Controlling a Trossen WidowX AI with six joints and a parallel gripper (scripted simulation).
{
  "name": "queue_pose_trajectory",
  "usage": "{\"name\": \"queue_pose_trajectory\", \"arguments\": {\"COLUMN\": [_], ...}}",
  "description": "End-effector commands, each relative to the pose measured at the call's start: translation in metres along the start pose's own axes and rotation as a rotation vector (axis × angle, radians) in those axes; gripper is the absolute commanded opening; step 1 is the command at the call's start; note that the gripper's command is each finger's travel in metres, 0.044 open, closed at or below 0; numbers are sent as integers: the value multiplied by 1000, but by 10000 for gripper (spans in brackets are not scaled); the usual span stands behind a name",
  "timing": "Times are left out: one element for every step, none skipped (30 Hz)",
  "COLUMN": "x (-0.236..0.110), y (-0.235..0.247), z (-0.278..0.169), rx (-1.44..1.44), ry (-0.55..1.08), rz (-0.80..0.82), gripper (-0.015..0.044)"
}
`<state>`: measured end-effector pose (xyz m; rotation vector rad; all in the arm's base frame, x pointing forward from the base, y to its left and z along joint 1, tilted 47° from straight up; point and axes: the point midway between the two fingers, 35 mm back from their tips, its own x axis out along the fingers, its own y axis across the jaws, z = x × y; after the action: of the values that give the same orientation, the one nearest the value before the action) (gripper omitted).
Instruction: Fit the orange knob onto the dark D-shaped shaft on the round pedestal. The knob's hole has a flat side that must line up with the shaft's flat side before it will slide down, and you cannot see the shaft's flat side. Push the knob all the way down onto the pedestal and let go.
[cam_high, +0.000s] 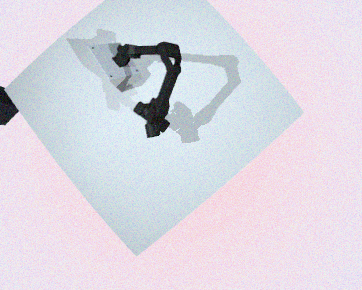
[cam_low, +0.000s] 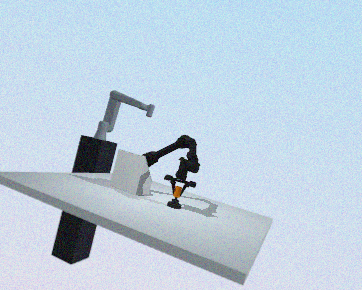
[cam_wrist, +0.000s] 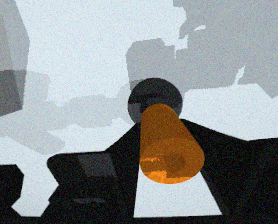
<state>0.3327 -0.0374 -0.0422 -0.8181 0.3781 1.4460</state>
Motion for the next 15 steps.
{"name": "queue_pose_trajectory", "arguments": {"x": [-1,-1,-1,-2,-2,-3,-3,-3,-3,-3,-3,-3,-3,-3,-3], "y": [1,1,1,1,0,0,0,-1,-1,-1,-1,-2,-2,-2,-2], "z": [1,2,2,2,2,2,2,2,2,2,1,1,1,0,0], "rx": [-6,-6,-6,-6,-6,-6,-6,-6,-6,-6,-6,-6,-6,-6,-6], "ry": [2,2,2,2,2,2,2,2,2,2,2,2,2,2,2], "rz": [-2,-2,-2,-2,-2,-2,-2,-2,-2,-2,-2,-2,-2,-2,-2], "gripper": [0,0,0,0,0,0,0,0,0,0,0,0,0,0,0]}}
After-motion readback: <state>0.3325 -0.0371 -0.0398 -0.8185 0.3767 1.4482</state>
